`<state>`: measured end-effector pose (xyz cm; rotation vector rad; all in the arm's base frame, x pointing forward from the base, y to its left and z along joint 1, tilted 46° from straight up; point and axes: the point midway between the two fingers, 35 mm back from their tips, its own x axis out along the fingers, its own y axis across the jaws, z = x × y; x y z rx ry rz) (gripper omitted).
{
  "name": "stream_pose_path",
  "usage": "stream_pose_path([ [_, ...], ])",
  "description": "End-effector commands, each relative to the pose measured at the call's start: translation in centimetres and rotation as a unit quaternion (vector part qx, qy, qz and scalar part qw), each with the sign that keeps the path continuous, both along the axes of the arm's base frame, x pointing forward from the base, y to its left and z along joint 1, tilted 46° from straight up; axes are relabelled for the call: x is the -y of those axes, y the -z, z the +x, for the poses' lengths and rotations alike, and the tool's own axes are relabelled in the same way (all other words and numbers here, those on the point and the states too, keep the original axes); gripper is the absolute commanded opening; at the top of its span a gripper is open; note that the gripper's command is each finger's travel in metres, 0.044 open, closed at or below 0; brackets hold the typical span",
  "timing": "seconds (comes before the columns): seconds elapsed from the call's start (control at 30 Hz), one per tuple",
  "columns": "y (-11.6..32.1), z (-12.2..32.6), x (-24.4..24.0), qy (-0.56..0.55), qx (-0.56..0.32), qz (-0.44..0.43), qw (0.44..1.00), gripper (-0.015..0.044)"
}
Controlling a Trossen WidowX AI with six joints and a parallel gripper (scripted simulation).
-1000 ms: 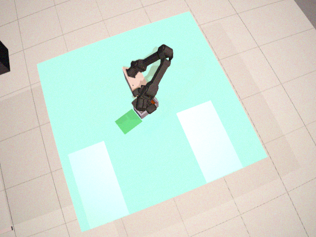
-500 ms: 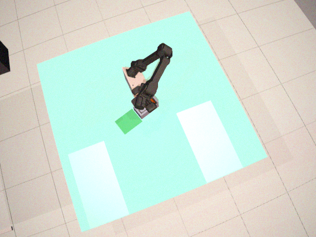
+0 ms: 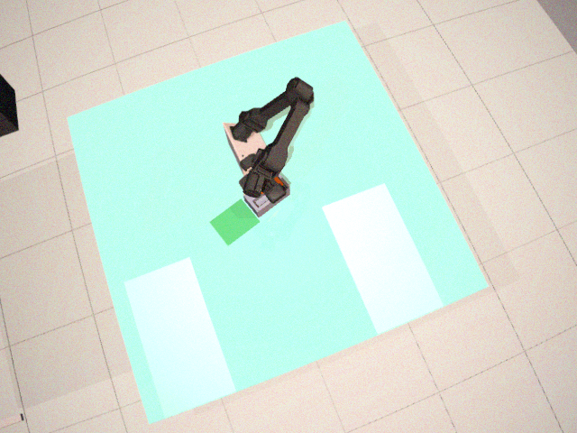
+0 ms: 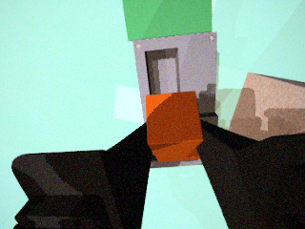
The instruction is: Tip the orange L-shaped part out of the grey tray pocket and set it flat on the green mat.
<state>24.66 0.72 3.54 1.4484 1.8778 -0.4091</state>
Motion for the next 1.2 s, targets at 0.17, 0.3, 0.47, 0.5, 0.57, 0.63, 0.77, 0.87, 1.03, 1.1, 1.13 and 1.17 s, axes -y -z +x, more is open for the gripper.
stream_pose_path([
  [0.17, -0.7, 0.2, 0.7, -0.002, 0.003, -0.002, 1.0, 0.0],
  [0.3, -0.8, 0.2, 0.8, -0.002, 0.003, -0.002, 1.0, 0.0],
  [0.47, -0.6, 0.4, 1.3, -0.002, 0.003, -0.002, 1.0, 0.0],
  [0.5, -0.4, 0.4, 1.4, -0.002, 0.003, -0.002, 1.0, 0.0],
  [0.57, 0.1, 0.6, 1.8, -0.002, 0.003, -0.003, 1.0, 0.0],
  [0.63, 0.7, 0.8, 2.3, -0.002, 0.004, -0.003, 1.0, 0.0],
  [0.77, 2.0, 1.3, 3.4, -0.002, 0.004, -0.003, 1.0, 0.0],
  [0.87, 2.9, 1.6, 4.3, -0.002, 0.004, -0.003, 1.0, 0.0],
  [1.03, 4.3, 2.2, 5.6, -0.002, 0.004, -0.004, 1.0, 0.0],
  [1.1, 4.9, 2.4, 6.2, -0.002, 0.004, -0.004, 1.0, 0.0],
  [1.13, 5.2, 2.5, 6.5, -0.002, 0.005, -0.004, 1.0, 0.0],
  [1.17, 5.5, 2.6, 6.8, -0.002, 0.005, -0.004, 1.0, 0.0],
])
